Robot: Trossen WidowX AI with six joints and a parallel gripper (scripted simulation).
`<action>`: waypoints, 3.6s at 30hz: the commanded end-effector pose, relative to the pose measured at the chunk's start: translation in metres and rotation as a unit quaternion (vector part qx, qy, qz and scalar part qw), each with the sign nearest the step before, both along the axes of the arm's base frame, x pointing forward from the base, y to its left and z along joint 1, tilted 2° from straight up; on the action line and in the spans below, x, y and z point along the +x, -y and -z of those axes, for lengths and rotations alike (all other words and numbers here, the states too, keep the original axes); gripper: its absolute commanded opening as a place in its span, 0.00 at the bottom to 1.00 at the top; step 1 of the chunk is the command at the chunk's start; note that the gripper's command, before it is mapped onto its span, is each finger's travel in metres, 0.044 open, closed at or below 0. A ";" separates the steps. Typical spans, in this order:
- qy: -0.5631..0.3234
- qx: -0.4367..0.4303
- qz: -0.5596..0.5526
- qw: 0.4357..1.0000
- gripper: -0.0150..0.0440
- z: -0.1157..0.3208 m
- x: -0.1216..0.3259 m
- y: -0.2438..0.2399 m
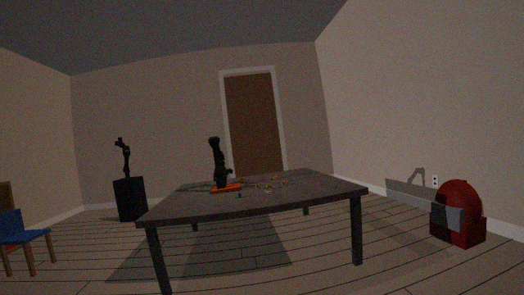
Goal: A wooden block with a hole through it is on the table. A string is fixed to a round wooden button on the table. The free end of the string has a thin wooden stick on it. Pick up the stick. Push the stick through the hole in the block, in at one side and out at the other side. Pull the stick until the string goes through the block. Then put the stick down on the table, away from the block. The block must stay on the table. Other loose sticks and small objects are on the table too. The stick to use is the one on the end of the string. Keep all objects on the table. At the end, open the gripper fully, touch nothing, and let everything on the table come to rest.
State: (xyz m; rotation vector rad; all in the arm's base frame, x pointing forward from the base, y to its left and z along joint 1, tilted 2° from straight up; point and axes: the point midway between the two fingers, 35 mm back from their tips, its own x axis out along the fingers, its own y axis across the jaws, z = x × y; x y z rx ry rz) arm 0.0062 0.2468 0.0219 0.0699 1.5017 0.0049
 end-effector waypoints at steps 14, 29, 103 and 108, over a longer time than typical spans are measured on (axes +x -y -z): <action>-0.005 -0.003 -0.001 1.000 0.25 0.004 -0.003 0.000; -0.005 -0.003 -0.001 1.000 0.25 0.004 -0.003 0.000; 0.001 0.007 0.003 1.000 1.00 -0.101 0.003 -0.001; 0.001 0.007 0.003 1.000 1.00 -0.102 0.003 0.000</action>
